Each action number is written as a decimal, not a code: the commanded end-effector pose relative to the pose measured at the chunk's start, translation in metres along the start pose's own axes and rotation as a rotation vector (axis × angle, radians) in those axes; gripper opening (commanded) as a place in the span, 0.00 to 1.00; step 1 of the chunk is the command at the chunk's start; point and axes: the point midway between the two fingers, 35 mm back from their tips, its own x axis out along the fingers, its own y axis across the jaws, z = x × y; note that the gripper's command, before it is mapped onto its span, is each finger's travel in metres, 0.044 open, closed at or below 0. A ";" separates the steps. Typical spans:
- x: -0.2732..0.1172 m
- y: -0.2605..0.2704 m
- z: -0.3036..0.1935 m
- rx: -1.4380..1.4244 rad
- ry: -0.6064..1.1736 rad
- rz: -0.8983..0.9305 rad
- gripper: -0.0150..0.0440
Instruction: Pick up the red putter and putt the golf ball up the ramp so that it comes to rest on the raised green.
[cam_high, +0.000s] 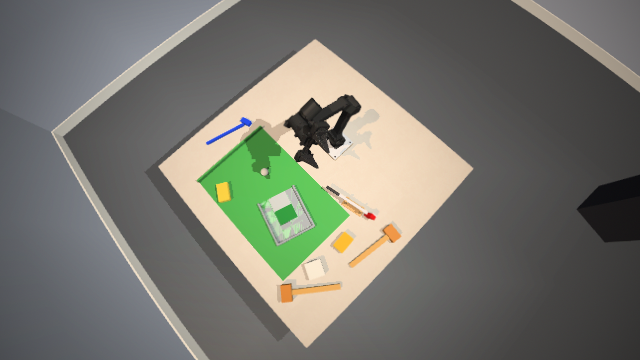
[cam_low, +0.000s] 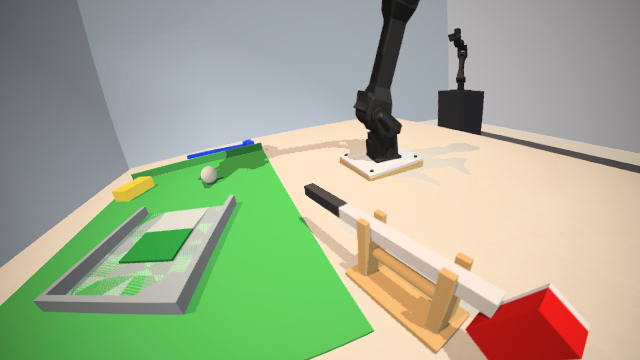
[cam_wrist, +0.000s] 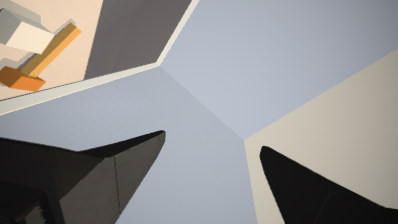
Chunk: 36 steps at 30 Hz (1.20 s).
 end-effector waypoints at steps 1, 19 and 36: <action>0.001 0.001 -0.001 0.006 0.005 -0.004 0.98; 0.077 0.190 0.016 1.150 0.303 0.246 1.00; 0.032 0.299 0.233 1.555 0.345 1.353 1.00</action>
